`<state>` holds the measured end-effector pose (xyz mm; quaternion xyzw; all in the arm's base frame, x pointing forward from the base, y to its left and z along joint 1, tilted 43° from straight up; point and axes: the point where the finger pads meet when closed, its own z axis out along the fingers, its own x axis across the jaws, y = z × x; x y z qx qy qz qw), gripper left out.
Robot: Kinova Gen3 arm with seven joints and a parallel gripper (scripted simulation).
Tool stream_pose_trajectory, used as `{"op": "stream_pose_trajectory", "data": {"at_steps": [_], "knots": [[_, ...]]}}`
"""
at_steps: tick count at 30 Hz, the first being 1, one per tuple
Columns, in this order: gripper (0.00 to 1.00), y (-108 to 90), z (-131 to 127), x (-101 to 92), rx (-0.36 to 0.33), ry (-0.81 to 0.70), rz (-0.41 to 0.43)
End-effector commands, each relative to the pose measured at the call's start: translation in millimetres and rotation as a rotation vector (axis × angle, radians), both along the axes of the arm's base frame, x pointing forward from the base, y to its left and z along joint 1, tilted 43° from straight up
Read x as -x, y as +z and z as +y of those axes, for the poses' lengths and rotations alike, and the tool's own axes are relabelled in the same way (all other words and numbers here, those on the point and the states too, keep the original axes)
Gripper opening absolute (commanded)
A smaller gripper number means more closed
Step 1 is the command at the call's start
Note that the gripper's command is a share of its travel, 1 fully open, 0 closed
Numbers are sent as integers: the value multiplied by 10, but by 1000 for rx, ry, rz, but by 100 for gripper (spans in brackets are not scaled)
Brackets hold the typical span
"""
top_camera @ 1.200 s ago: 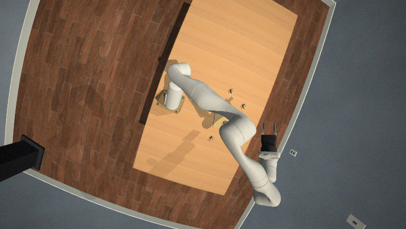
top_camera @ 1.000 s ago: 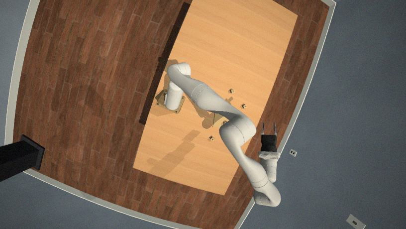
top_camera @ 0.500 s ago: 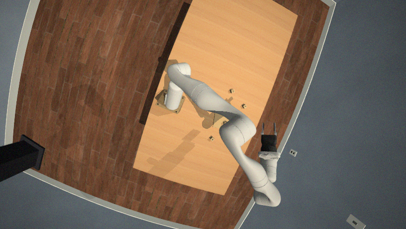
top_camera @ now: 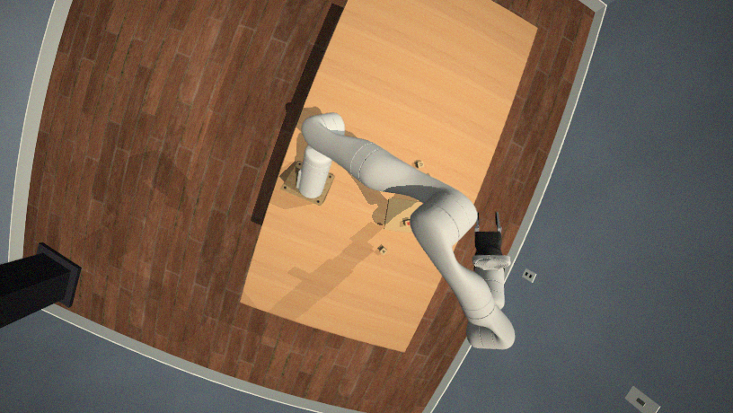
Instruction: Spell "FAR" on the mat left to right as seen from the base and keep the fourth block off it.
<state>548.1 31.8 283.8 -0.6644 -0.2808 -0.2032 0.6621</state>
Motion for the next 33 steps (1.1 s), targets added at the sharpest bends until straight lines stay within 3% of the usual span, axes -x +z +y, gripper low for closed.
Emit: {"op": "stream_pose_trajectory", "data": {"at_steps": [1,7,13,15,21,28,33], "knots": [[100,-8,311,11,57,8,-4],[100,-182,975,142,191,7,2],[100,-467,1561,507,361,17,-19],[100,-467,1561,507,361,17,-19],[100,-783,1902,1018,533,38,-69],[100,-1047,2034,1533,678,57,-132],[100,-1126,2032,1692,720,66,-154]]}}
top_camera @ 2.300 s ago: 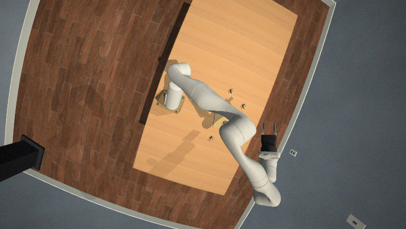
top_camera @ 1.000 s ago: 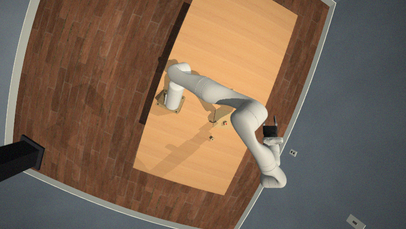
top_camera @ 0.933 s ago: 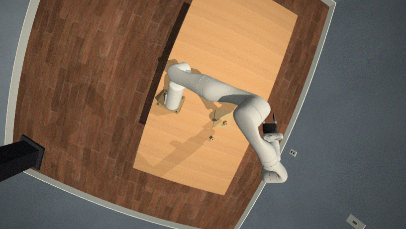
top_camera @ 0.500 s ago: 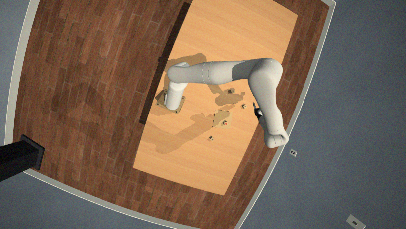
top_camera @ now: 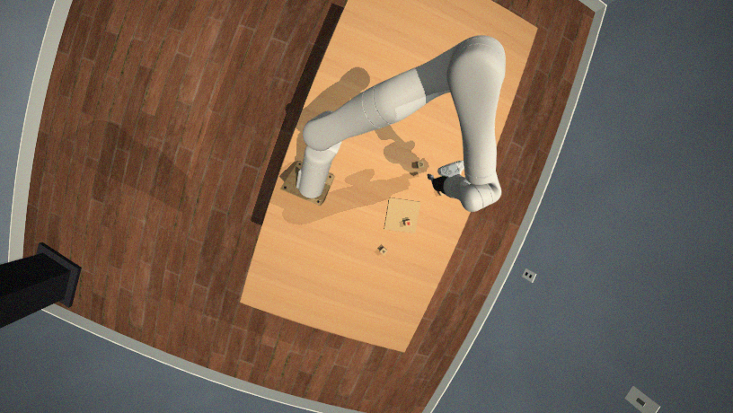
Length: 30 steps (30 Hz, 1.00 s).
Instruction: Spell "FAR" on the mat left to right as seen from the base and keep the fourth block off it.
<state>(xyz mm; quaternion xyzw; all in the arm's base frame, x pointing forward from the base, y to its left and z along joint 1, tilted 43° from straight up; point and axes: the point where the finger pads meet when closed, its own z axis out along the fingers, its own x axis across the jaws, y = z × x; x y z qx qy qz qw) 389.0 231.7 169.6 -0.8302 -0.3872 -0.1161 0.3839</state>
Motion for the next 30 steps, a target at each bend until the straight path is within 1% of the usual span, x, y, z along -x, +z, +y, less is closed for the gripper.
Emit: {"op": "stream_pose_trajectory", "data": {"at_steps": [1,4,6,8,30], "knots": [[100,-5,31,142,36,29,-36],[100,-47,22,231,59,37,-48],[100,-42,31,299,60,47,-44],[100,-49,29,315,65,48,-46],[100,-51,29,317,66,49,-47]]}}
